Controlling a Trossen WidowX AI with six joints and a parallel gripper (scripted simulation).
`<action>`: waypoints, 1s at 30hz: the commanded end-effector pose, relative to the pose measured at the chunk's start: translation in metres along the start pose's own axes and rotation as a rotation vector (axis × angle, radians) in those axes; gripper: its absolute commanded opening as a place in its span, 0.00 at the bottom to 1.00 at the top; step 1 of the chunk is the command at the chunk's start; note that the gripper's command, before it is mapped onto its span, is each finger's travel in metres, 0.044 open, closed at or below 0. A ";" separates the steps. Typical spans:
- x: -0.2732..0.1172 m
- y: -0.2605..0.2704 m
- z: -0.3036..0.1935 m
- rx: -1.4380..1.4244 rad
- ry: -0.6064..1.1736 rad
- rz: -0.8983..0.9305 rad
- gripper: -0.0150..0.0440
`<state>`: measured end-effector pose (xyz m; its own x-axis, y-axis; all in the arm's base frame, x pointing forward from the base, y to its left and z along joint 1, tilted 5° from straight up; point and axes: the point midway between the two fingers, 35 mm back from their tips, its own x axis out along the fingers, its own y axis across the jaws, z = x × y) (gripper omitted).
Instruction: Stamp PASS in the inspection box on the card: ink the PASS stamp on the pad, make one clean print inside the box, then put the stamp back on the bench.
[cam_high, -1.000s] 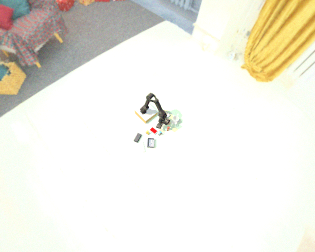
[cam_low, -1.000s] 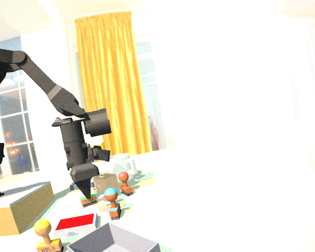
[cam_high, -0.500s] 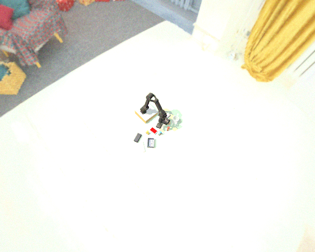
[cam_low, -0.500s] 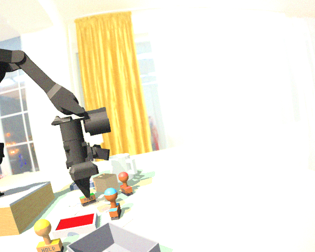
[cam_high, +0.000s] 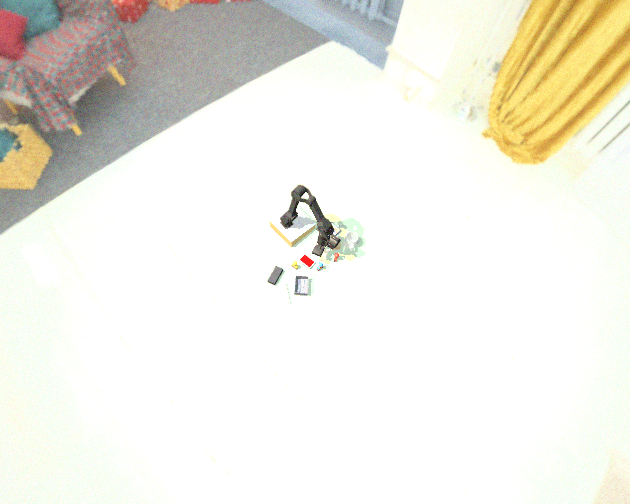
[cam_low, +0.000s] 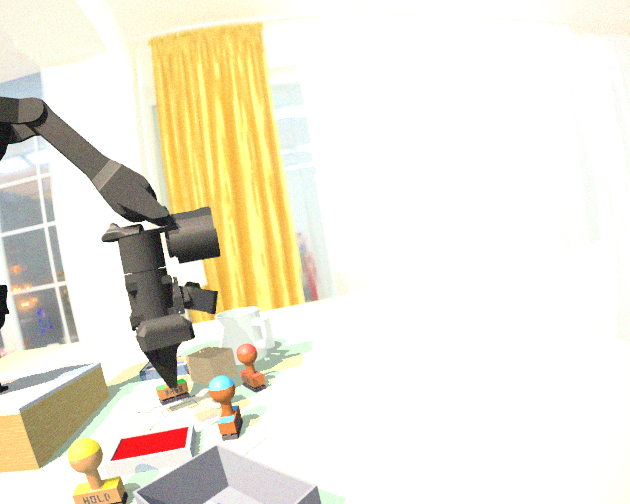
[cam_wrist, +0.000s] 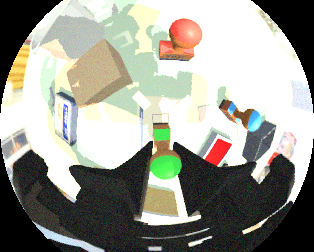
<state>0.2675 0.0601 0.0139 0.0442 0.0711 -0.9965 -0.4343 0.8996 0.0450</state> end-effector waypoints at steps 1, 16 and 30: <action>-0.008 -0.001 0.003 -0.001 -0.010 -0.004 0.25; -0.033 -0.002 0.004 -0.001 -0.010 -0.004 0.25; -0.055 -0.001 0.002 -0.001 -0.010 -0.004 0.25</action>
<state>0.2662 0.0561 0.0624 0.0466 0.0708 -0.9964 -0.4312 0.9012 0.0439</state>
